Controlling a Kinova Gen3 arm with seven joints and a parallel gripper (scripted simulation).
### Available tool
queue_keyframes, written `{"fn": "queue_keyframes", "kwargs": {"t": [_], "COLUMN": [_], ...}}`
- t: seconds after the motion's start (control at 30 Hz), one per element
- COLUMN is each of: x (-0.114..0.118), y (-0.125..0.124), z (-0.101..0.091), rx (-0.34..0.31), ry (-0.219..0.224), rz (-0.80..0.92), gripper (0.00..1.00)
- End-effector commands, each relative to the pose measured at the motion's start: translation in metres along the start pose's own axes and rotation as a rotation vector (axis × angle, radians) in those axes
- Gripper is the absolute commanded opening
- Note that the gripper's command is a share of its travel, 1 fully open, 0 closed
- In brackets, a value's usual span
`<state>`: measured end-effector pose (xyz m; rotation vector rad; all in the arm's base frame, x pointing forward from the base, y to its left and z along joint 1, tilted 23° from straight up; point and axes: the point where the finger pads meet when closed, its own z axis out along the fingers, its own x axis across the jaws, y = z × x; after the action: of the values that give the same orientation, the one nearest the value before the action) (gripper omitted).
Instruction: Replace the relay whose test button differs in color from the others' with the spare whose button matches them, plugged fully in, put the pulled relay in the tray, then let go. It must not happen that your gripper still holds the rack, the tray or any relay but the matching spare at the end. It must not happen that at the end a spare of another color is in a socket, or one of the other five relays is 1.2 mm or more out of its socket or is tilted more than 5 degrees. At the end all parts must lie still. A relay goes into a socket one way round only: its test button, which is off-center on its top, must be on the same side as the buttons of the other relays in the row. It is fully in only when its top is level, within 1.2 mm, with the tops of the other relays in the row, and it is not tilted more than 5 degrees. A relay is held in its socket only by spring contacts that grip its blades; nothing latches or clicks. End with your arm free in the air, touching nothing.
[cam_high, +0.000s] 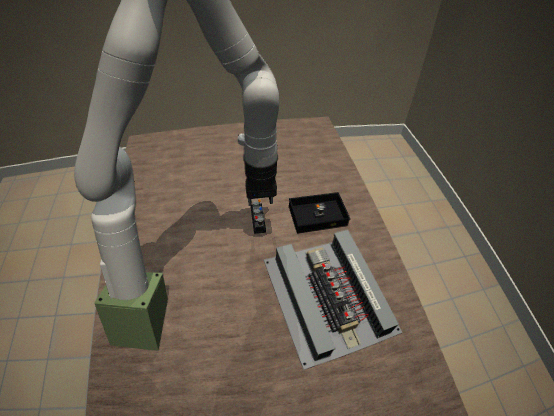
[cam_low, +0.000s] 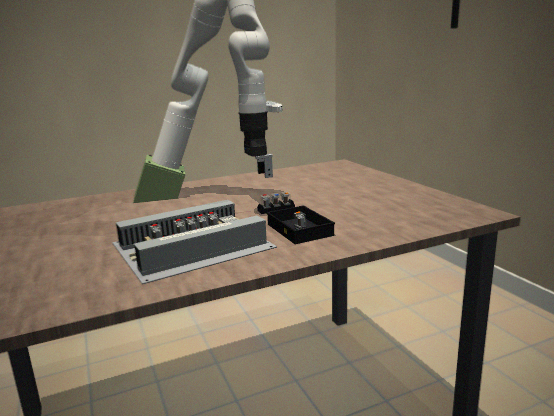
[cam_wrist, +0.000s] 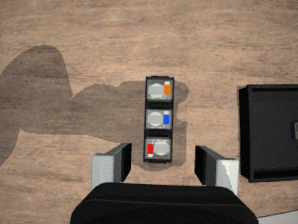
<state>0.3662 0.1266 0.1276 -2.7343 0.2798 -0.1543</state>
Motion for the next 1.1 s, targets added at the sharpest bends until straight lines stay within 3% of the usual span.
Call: {"fn": "queue_keyframes", "kwargs": {"t": [0.0, 0.27, 0.73, 0.83, 1.07], "x": [-0.003, 0.000, -0.004, 0.000, -0.004], "y": [0.001, 0.000, 0.001, 0.001, 0.001], "z": [0.010, 0.017, 0.059, 0.052, 0.062], "rx": [-0.003, 0.000, -0.003, -0.001, -0.002], "ry": [-0.008, -0.001, -0.009, 0.004, -0.003], "rz": [0.001, -0.002, -0.001, -0.005, -0.003], "gripper": [1.00, 1.00, 1.00, 1.00, 1.00]}}
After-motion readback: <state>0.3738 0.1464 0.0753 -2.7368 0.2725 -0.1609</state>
